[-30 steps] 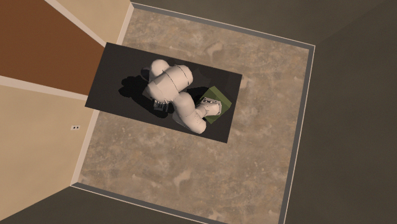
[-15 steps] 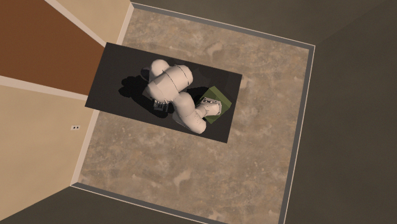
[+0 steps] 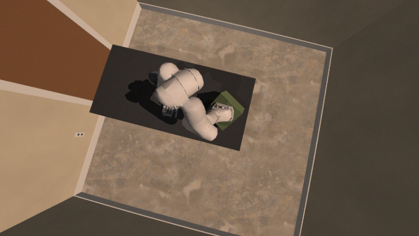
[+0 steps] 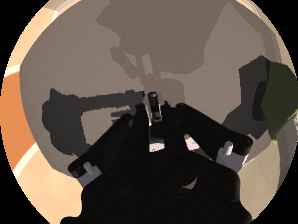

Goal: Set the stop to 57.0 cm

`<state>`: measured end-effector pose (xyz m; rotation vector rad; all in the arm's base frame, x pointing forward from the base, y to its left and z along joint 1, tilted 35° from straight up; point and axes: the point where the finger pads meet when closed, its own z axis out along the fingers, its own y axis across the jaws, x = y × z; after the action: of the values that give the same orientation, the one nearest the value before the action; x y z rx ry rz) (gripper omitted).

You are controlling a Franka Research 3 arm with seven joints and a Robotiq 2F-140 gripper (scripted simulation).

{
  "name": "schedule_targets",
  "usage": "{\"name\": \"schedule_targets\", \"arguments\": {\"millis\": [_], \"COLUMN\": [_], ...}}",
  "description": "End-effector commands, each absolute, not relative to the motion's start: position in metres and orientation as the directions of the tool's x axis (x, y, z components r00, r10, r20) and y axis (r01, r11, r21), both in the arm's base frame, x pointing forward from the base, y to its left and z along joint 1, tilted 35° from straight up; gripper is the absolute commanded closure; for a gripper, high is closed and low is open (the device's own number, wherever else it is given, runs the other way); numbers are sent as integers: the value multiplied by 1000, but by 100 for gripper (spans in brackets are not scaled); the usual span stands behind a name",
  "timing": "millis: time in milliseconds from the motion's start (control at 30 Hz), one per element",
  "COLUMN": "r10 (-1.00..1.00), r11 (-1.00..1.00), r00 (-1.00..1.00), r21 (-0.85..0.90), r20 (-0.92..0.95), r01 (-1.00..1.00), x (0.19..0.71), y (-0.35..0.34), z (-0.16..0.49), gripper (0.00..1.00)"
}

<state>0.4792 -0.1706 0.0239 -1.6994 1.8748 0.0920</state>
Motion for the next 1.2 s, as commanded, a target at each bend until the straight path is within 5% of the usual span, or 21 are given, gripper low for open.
{"name": "schedule_targets", "arguments": {"millis": [0, 1167], "r10": [-883, -883], "r11": [186, 186], "r00": [-9, -9], "r21": [-333, -333], "r20": [-470, -469], "r01": [-925, -925], "x": [480, 481], "y": [-173, -175], "z": [24, 29], "gripper": [96, 96]}}
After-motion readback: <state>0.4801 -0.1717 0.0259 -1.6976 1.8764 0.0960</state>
